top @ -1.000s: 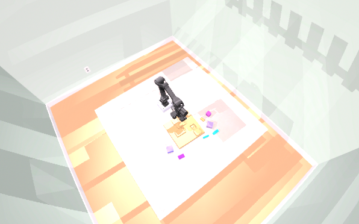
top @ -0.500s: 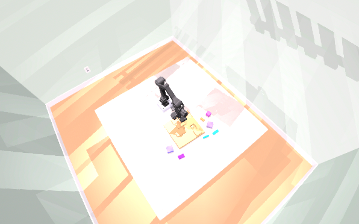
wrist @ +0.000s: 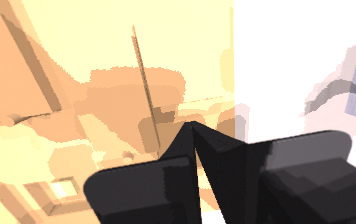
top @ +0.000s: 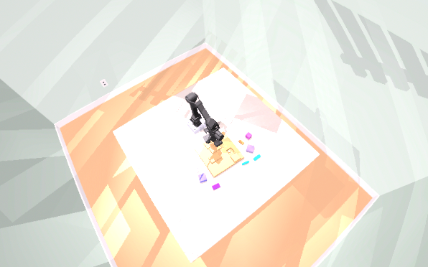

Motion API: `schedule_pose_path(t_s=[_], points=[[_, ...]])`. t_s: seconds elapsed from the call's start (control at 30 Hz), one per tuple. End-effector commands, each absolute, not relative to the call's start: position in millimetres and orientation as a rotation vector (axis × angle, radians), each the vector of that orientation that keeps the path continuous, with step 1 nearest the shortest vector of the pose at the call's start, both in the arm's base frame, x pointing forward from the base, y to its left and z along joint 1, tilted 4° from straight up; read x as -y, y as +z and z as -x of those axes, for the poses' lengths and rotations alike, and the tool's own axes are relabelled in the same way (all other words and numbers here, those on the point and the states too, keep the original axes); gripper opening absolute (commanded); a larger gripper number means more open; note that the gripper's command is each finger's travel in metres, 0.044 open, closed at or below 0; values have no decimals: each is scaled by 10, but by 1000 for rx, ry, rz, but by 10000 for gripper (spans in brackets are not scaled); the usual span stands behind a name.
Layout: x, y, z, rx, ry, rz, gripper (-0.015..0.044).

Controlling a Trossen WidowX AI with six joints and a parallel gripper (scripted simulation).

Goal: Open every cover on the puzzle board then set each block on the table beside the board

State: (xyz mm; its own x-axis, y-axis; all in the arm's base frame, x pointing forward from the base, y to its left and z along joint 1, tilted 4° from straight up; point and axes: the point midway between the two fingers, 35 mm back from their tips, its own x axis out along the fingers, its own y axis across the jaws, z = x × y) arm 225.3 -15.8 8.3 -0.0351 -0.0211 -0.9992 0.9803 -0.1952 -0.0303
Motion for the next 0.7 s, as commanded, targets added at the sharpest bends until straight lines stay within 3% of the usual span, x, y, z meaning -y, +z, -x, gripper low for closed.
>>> schedule_pose_path(t_s=[0.0, 0.67], points=[[163, 22, -2213, -1122, -1398, -1309, 0], [229, -79, -2194, -1121, -1398, -1309, 0]])
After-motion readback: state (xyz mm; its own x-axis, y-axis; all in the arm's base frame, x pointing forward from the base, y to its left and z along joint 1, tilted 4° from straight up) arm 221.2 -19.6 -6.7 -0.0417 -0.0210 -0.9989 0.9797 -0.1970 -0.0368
